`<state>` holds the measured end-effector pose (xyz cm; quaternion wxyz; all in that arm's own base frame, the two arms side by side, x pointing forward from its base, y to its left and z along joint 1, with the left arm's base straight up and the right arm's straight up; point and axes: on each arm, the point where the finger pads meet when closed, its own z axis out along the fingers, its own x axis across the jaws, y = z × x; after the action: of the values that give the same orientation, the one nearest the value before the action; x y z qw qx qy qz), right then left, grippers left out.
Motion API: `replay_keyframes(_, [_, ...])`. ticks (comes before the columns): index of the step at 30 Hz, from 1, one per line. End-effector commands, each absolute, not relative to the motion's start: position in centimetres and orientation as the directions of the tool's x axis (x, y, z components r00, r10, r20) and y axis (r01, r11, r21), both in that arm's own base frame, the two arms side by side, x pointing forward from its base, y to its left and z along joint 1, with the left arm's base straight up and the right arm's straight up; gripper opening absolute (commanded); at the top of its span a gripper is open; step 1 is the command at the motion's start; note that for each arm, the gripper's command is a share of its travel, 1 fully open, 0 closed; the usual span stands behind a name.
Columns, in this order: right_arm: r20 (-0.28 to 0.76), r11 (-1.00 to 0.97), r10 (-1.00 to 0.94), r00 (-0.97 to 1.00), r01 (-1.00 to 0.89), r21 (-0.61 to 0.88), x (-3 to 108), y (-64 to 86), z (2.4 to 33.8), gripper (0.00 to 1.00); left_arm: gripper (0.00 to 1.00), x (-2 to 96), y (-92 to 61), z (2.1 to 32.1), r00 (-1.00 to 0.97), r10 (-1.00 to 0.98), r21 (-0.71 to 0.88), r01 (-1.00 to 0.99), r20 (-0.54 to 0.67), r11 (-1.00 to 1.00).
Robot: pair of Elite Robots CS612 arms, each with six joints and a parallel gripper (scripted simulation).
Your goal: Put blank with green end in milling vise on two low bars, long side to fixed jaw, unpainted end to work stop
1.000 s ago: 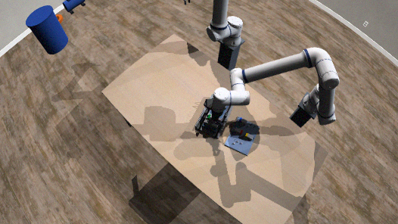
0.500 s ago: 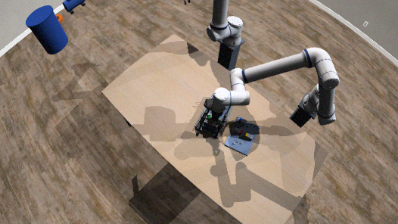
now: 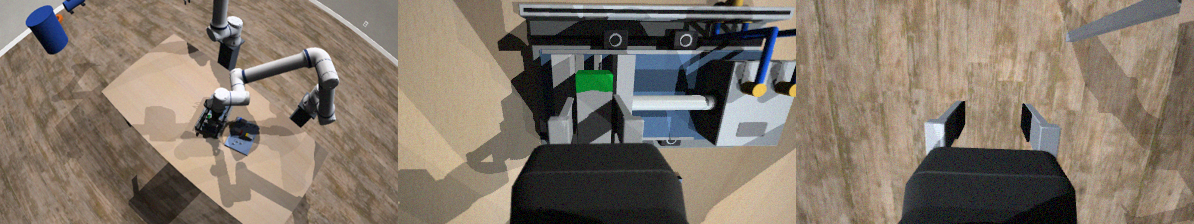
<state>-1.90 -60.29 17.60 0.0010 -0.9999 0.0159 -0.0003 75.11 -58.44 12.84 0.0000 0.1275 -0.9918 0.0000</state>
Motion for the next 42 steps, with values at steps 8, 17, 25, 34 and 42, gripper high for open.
replay_keyframes(8, [0.000, -0.999, -0.032, 0.999, -0.032, 0.000, -1.92, -60.37, 17.70, 1.00, 0.00, 75.16, -58.49, 12.91, -0.967, -0.253, -0.002, -0.253, -0.001, 0.967])
replay_keyframes(17, [0.000, -0.999, -0.032, 0.999, -0.032, 0.000, -1.92, -60.37, 17.70, 1.00, 0.00, 75.16, -58.49, 12.85, -0.967, -0.253, -0.002, -0.253, -0.001, 0.967])
replay_keyframes(25, [0.000, -0.999, -0.032, 0.999, -0.032, 0.000, -1.92, -60.37, 17.70, 1.00, 0.00, 75.16, -58.49, 12.76, -0.967, -0.253, -0.002, -0.253, -0.001, 0.967])
replay_keyframes(34, [0.000, -0.999, -0.032, 0.999, -0.032, 0.000, -1.92, -60.37, 17.70, 1.00, 0.00, 75.16, -58.49, 12.70, -0.967, -0.253, -0.002, -0.253, -0.001, 0.967])
replay_keyframes(42, [0.000, -0.999, -0.032, 0.999, -0.032, 0.000, -1.92, -60.37, 17.70, 1.00, 0.00, 75.16, -58.49, 12.62, -0.967, -0.253, -0.002, -0.253, -0.001, 0.967])
